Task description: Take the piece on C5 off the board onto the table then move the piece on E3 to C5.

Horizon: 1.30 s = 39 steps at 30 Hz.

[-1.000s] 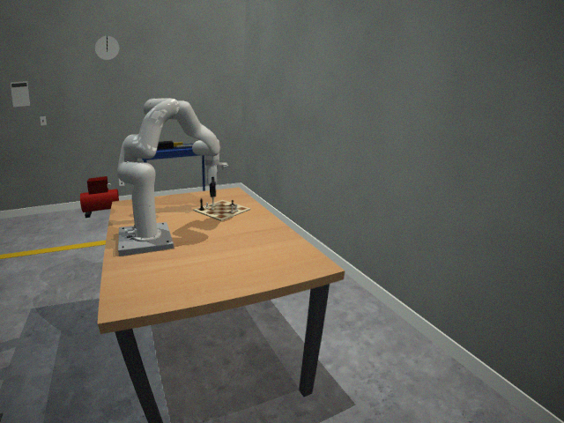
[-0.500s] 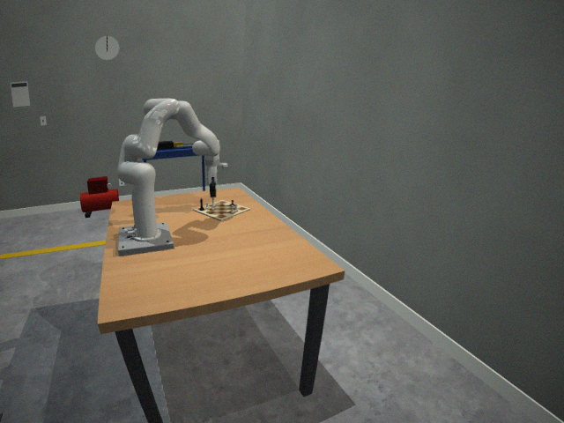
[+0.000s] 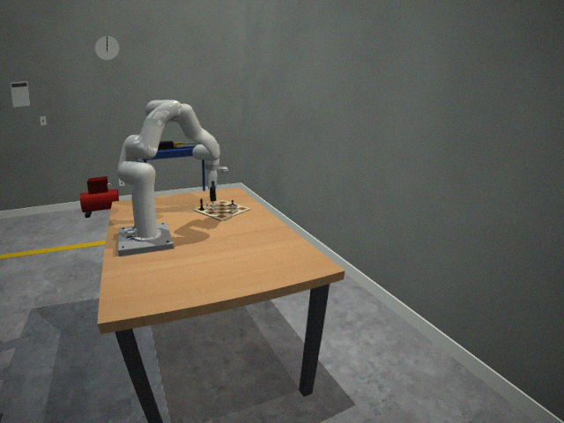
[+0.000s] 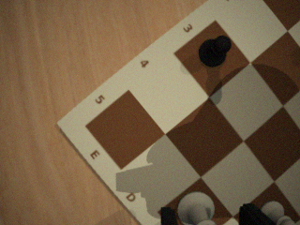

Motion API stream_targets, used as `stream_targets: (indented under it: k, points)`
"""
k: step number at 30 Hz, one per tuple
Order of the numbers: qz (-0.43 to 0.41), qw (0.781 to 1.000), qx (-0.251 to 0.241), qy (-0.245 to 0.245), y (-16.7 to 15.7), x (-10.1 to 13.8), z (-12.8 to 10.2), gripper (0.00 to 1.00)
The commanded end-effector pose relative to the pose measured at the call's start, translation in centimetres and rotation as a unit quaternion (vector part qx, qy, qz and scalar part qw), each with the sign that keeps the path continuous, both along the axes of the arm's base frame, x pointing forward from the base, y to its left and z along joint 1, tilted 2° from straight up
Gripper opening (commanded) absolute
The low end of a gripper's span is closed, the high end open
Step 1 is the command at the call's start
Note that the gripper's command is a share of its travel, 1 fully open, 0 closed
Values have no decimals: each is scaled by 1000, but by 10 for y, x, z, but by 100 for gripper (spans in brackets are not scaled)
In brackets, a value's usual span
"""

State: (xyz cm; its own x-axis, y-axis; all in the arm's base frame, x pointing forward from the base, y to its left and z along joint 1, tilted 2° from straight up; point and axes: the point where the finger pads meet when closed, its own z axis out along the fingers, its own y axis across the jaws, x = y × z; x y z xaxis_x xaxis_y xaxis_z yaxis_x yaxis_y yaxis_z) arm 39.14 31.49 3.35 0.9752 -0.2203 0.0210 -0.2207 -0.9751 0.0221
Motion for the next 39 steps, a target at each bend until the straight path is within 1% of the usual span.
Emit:
stream_targets:
  k: [1,9,39]
  points:
    - [0,1000,2,-2,1,2,-9,43]
    - [0,1000,2,-2,1,2,-14,43]
    - [0,1000,2,-2,1,2,-14,43]
